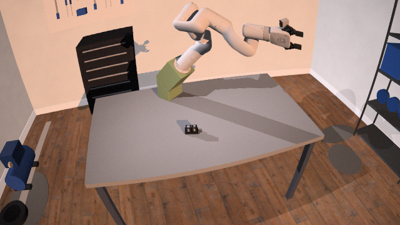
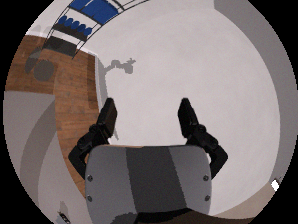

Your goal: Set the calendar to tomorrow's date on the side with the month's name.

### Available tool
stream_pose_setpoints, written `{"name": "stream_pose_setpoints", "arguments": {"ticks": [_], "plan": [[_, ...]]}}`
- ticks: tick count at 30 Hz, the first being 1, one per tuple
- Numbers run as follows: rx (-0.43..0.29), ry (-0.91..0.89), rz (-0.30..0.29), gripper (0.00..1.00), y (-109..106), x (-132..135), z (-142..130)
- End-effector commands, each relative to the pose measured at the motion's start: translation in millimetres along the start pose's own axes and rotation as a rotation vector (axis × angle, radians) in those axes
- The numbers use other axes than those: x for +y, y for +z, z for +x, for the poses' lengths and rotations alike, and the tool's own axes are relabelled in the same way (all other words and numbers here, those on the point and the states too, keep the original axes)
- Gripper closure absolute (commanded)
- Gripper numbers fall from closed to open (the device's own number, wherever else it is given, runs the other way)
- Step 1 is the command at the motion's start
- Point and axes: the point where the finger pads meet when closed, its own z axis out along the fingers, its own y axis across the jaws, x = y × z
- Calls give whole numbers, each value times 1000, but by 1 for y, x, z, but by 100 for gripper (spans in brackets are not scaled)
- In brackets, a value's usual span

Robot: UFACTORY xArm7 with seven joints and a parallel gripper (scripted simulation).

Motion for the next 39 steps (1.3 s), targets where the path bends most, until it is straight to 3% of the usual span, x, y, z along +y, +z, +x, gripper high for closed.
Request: {"name": "stream_pose_setpoints", "arguments": {"ticks": [1, 4, 5, 8, 9, 12, 13, 14, 17, 18, 22, 23, 27, 28, 31, 39], "plan": [[-81, -23, 82, 0, -5, -35, -43], [-81, -23, 82, 0, -5, -35, -43], [-160, -33, 159, 0, -17, -66, -83], [-160, -33, 159, 0, -17, -66, -83], [-241, -38, 238, 0, -34, -94, -120], [-248, -38, 244, 0, -37, -100, -127], [-322, -37, 314, 0, -55, -122, -156], [-342, -35, 333, 0, -62, -130, -166], [-344, -35, 335, 0, -65, -134, -172], [-430, -26, 415, 0, -92, -159, -203], [-444, -23, 427, 0, -102, -169, -216], [-535, -4, 510, 0, -133, -191, -242], [-546, -2, 520, 0, -147, -202, -255], [-632, 25, 597, 0, -179, -222, -275], [-646, 31, 609, 0, -198, -234, -288], [-646, 31, 609, 0, -198, -234, -288]]}}
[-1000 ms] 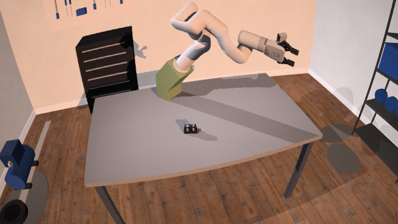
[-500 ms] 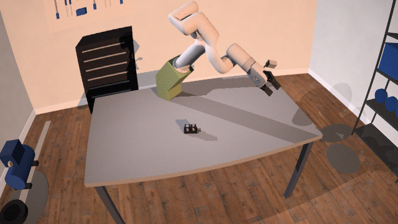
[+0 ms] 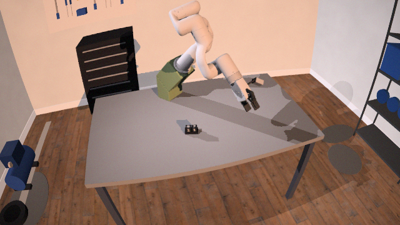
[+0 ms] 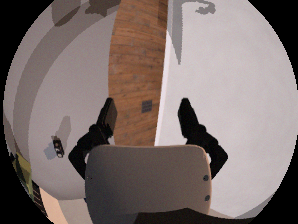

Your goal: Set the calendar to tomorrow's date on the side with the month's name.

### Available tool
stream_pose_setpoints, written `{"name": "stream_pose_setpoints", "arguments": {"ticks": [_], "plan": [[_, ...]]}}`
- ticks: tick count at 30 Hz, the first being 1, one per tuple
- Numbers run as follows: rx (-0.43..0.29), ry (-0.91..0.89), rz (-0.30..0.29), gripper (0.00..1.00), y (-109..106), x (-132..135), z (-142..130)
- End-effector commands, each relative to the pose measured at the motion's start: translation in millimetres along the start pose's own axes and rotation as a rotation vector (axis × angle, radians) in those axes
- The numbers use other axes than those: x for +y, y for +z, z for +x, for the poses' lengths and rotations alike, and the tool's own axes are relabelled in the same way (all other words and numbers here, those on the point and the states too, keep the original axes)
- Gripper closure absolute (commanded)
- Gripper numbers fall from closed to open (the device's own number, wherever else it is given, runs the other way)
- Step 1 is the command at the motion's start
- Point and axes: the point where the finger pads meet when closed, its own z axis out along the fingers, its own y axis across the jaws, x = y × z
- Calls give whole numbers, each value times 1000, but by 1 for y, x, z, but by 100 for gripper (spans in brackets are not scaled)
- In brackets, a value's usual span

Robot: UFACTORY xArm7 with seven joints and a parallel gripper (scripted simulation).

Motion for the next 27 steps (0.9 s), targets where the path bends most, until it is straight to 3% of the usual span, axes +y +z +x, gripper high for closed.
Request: {"name": "stream_pose_setpoints", "arguments": {"ticks": [1, 3, 4, 17, 18, 27], "plan": [[-2, 0, -2, 0, 0, 1, -2], [-2, 0, -2, 0, 0, 1, -2], [-87, 39, 93, 0, -4, -46, -48], [-87, 39, 93, 0, -4, -46, -48], [-163, 84, 184, 0, -15, -93, -88], [-163, 84, 184, 0, -15, -93, -88]]}}
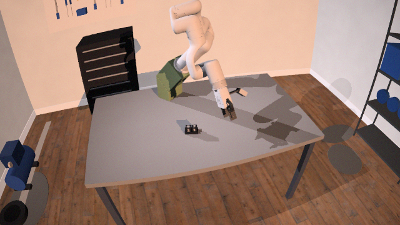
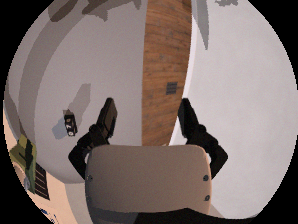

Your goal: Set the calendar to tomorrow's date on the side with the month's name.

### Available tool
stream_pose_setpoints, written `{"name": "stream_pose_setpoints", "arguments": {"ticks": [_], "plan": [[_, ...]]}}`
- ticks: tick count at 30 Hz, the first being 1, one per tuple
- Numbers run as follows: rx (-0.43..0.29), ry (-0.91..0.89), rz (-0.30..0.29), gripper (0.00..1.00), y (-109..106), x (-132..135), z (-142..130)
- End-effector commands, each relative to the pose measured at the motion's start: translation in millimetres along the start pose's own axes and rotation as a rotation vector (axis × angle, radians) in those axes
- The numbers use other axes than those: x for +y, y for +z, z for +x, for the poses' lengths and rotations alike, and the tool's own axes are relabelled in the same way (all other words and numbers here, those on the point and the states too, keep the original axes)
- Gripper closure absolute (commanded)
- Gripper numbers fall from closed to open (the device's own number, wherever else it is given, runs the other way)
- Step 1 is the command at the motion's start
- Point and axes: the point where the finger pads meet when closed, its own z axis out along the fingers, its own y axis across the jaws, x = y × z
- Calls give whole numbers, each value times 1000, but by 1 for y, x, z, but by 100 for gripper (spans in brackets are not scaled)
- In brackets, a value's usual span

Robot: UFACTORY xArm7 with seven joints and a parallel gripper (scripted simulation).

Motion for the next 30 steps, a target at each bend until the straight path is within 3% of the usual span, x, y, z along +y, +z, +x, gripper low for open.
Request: {"name": "stream_pose_setpoints", "arguments": {"ticks": [1, 2, 3, 14, 15, 25, 26, 30], "plan": [[-2, -1, -1, 0, 0, 0, -2], [-2, -1, -1, 0, 0, 0, -2], [-67, 48, 84, 0, -1, -43, -39], [-67, 48, 84, 0, -1, -43, -39], [-121, 98, 161, 0, -7, -84, -69], [-121, 98, 161, 0, -7, -84, -69], [-164, 146, 228, 0, -14, -122, -91], [-164, 146, 228, 0, -14, -122, -91]]}}
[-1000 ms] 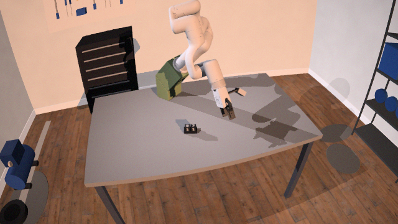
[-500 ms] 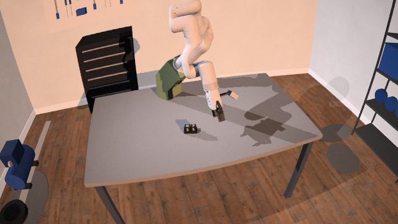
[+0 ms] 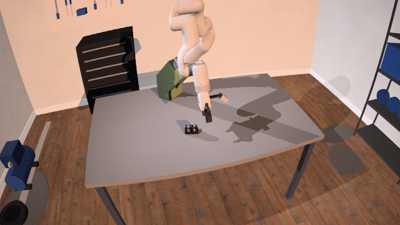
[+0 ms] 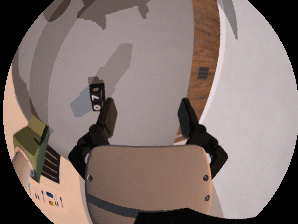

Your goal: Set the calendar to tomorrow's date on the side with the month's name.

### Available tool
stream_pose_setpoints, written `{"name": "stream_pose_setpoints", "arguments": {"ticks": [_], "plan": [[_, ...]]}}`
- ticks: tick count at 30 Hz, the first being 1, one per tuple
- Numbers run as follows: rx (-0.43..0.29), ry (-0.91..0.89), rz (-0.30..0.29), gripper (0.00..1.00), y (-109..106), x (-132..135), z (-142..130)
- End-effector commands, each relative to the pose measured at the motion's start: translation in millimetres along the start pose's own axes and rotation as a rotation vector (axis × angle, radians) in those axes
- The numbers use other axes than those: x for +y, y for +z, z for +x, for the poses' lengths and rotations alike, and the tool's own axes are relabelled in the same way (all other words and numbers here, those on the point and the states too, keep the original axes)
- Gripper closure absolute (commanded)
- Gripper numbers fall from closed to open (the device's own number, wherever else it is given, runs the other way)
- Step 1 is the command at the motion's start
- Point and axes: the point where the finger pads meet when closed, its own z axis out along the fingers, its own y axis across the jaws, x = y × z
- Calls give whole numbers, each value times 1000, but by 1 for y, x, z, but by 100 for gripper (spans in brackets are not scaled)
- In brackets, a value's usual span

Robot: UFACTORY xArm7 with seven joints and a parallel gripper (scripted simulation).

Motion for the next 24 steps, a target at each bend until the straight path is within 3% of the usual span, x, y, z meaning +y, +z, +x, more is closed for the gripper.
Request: {"name": "stream_pose_setpoints", "arguments": {"ticks": [1, 6, 8, 20, 22, 24], "plan": [[-14, 12, 16, 0, 1, -9, -9], [-14, 12, 16, 0, 1, -9, -9], [-70, 93, 122, 0, 1, -66, -45], [-70, 93, 122, 0, 1, -66, -45], [-98, 146, 185, 0, -1, -101, -62], [-98, 146, 185, 0, -1, -101, -62]]}}
